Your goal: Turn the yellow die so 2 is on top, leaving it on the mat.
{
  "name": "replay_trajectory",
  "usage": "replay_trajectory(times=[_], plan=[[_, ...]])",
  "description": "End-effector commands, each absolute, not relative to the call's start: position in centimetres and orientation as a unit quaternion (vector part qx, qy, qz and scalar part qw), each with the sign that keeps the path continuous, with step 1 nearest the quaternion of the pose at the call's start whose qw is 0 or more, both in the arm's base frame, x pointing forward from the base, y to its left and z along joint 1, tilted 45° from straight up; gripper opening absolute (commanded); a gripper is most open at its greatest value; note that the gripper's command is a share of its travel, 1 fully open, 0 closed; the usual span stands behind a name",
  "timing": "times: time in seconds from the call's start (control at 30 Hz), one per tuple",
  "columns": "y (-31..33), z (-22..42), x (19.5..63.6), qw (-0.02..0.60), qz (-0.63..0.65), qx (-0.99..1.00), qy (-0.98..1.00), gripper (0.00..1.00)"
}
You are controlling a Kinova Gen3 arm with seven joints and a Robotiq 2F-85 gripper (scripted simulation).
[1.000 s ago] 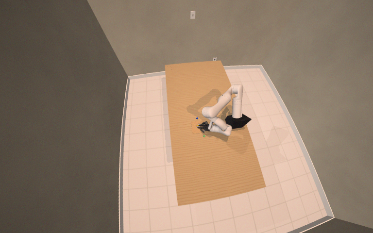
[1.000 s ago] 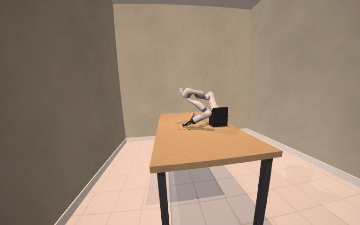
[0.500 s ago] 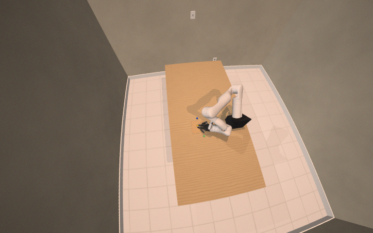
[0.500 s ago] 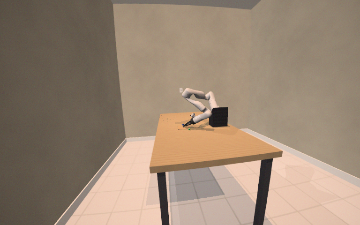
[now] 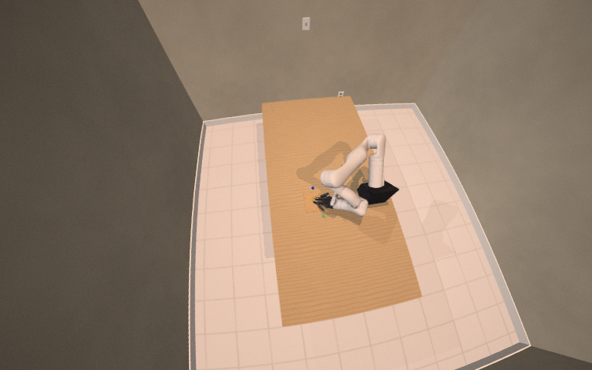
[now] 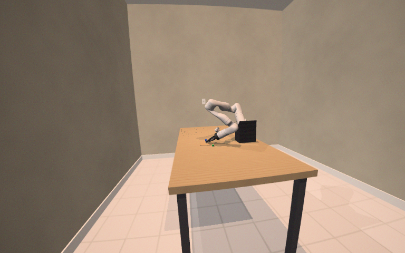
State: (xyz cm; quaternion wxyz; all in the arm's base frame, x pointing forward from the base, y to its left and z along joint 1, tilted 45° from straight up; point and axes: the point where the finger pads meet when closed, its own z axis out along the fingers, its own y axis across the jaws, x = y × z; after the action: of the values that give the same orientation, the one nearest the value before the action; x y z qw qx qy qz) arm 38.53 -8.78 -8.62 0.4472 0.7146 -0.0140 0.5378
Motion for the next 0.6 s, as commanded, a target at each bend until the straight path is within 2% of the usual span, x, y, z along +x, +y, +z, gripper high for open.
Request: replay_trajectory(times=[0.0,0.43,0.57], plan=[[-8.76,-8.86,38.69,0.442,0.54,0.716,-0.017,0.11],[-8.76,-8.86,38.69,0.442,0.54,0.716,-0.017,0.11],[-8.76,-8.86,38.69,0.442,0.54,0.716,-0.017,0.19]])
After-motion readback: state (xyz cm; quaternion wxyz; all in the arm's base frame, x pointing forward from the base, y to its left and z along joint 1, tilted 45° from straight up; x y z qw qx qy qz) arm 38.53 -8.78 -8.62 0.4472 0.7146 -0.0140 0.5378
